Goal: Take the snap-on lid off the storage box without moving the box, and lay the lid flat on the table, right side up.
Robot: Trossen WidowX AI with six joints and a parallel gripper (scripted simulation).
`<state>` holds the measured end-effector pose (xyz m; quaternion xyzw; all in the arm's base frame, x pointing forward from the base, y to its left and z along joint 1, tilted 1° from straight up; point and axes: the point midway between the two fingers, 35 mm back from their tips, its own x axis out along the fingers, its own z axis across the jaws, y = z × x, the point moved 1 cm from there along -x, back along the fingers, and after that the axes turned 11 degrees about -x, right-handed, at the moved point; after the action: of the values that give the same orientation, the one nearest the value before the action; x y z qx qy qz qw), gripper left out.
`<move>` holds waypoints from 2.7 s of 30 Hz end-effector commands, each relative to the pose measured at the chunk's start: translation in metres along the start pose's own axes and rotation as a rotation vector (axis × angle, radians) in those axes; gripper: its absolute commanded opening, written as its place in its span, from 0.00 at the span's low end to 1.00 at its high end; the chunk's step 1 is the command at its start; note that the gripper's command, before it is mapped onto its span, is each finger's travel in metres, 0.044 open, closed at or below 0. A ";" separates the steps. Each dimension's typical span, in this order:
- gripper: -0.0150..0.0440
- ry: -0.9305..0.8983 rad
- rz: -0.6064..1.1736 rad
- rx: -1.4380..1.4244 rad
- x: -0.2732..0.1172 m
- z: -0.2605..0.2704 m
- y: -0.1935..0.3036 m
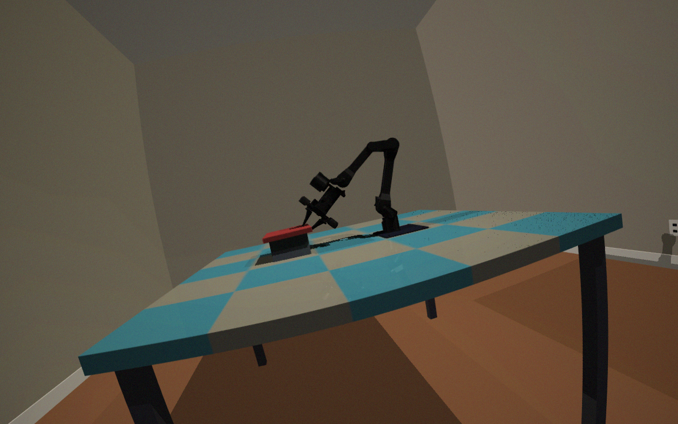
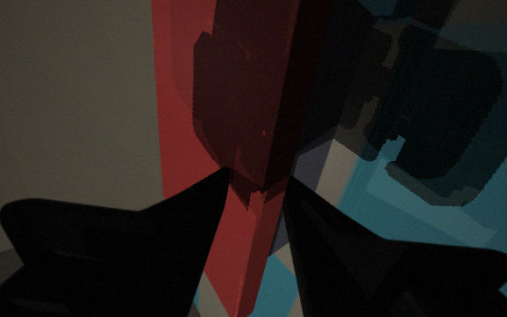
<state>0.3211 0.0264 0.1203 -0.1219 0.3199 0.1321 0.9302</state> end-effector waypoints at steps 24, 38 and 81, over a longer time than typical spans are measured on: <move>0.25 -0.004 -0.001 -0.001 -0.006 0.006 -0.001; 0.25 -0.004 -0.001 -0.001 -0.007 0.008 -0.002; 0.25 -0.004 -0.002 0.000 -0.005 0.009 -0.002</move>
<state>0.3229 0.0265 0.1304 -0.1223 0.3178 0.1320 0.9309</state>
